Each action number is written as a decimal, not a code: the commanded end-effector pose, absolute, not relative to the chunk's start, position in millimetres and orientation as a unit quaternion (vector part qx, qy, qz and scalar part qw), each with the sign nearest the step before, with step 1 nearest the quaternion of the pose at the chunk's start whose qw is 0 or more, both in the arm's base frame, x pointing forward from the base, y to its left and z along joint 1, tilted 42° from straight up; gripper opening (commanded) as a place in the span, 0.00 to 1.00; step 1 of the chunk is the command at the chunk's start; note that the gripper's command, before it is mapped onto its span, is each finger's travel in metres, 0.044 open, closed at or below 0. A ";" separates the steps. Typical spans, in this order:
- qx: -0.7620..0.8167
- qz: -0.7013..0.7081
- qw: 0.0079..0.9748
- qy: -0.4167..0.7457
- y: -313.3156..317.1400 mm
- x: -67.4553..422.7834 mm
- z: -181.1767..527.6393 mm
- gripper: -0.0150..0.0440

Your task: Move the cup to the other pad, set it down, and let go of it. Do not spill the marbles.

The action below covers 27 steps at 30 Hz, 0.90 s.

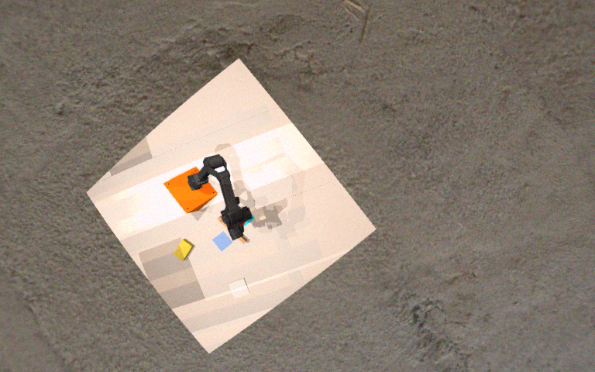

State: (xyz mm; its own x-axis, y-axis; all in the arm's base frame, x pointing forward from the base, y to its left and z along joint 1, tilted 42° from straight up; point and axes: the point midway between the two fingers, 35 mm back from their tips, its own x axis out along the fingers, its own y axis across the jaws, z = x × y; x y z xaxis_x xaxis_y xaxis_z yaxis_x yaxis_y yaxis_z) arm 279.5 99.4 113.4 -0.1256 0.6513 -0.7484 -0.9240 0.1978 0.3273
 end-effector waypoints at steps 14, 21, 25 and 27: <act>-0.154 0.614 0.642 0.432 114.9 275.5 97.7 0.25; -0.154 0.614 0.642 0.432 121.0 273.7 91.3 0.25; -0.154 0.614 0.642 0.432 123.2 272.9 89.1 0.25; -0.157 0.614 0.642 0.431 120.9 274.3 90.6 0.25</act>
